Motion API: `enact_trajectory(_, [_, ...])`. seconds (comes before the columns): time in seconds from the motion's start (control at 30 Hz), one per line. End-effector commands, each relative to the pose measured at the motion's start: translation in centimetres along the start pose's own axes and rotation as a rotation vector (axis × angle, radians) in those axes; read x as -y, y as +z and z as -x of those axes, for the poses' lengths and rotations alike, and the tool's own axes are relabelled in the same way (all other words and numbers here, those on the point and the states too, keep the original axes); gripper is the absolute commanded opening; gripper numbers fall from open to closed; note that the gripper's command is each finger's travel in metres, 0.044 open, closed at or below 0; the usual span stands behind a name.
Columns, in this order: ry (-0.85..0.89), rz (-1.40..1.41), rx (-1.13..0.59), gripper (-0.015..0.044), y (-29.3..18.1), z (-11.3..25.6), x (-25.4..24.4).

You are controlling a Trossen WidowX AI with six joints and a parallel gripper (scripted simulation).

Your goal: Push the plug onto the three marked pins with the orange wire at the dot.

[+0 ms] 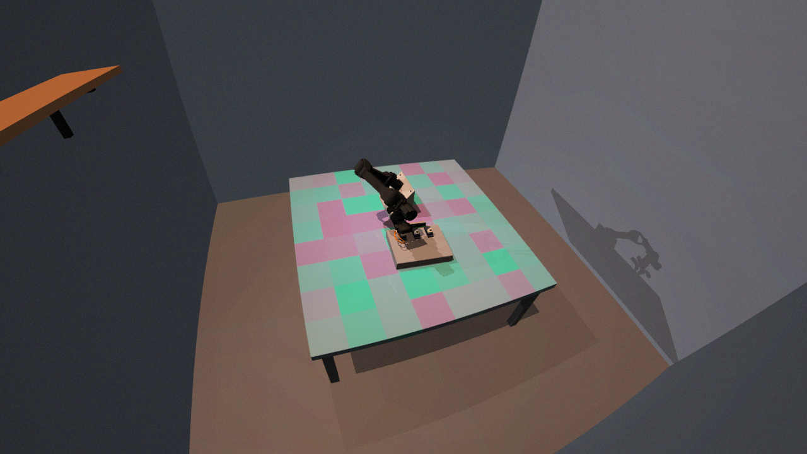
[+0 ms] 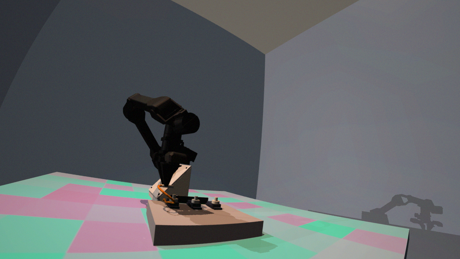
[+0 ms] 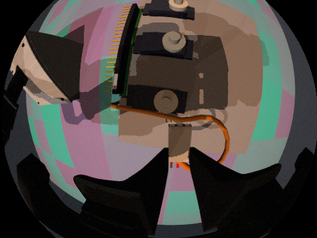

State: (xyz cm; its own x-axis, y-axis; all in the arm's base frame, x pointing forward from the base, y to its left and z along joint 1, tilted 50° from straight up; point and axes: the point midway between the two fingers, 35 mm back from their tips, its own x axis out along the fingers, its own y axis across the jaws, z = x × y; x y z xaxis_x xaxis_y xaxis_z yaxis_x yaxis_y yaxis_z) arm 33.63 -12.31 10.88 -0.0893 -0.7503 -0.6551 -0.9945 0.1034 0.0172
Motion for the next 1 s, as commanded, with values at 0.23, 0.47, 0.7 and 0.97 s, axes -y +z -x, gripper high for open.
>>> enact_trajectory(0.23, [0.001, -0.314, 0.01, 0.0, 2.1, 0.4, -2.5])
enact_trajectory(0.47, [0.003, -0.508, 0.012, 0.0, 3.3, 0.5, -4.1])
enact_trajectory(0.7, [0.006, -0.702, 0.013, 0.0, 4.3, 0.6, -5.8])
enact_trajectory(0.97, [0.008, -0.925, 0.011, 0.0, 5.4, 0.5, -7.8])
